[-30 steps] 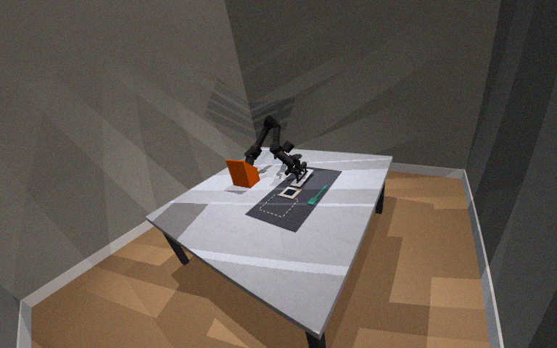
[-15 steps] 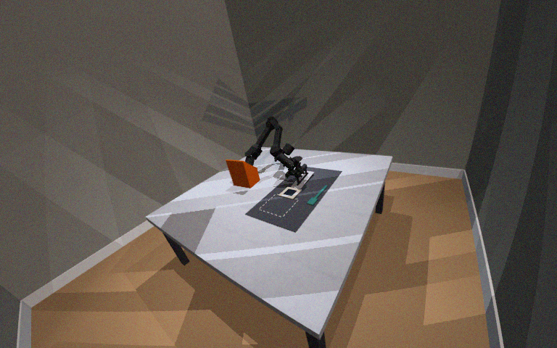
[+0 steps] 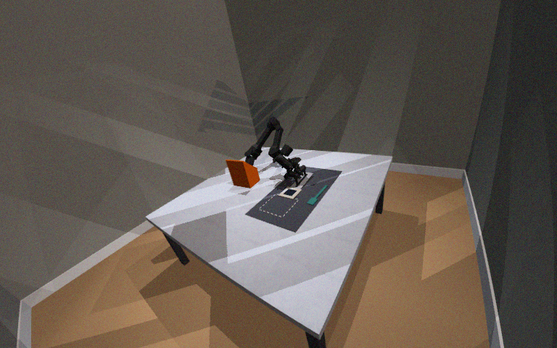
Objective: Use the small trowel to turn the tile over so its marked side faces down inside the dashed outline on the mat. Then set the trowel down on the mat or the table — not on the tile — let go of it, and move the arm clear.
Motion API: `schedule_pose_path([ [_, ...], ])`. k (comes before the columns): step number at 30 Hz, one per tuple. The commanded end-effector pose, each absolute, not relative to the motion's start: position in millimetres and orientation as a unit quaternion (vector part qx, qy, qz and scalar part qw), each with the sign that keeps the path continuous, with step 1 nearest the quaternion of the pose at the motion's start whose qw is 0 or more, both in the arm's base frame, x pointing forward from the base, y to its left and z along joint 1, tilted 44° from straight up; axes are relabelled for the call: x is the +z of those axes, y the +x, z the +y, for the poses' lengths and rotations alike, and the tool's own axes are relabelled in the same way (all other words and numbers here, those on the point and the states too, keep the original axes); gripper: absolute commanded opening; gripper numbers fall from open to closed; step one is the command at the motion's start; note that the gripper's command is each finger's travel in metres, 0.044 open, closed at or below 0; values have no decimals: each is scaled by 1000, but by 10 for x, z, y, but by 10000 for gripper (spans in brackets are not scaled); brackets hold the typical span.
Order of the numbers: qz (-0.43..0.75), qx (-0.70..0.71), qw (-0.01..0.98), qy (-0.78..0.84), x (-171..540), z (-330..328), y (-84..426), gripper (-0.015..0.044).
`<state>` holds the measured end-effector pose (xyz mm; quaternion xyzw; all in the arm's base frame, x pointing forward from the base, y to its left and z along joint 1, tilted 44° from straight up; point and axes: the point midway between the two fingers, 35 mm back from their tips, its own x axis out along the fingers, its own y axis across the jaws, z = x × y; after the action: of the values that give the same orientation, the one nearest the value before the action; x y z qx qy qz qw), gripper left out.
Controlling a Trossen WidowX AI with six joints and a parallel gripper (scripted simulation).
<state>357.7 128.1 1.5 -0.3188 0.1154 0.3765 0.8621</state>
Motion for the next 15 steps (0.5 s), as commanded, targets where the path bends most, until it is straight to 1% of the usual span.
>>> schedule_pose_path([
  [1,121,373,863,-320,-58,1202,3584,0],
  [15,120,372,863,-320,-209,1043,3579,0],
])
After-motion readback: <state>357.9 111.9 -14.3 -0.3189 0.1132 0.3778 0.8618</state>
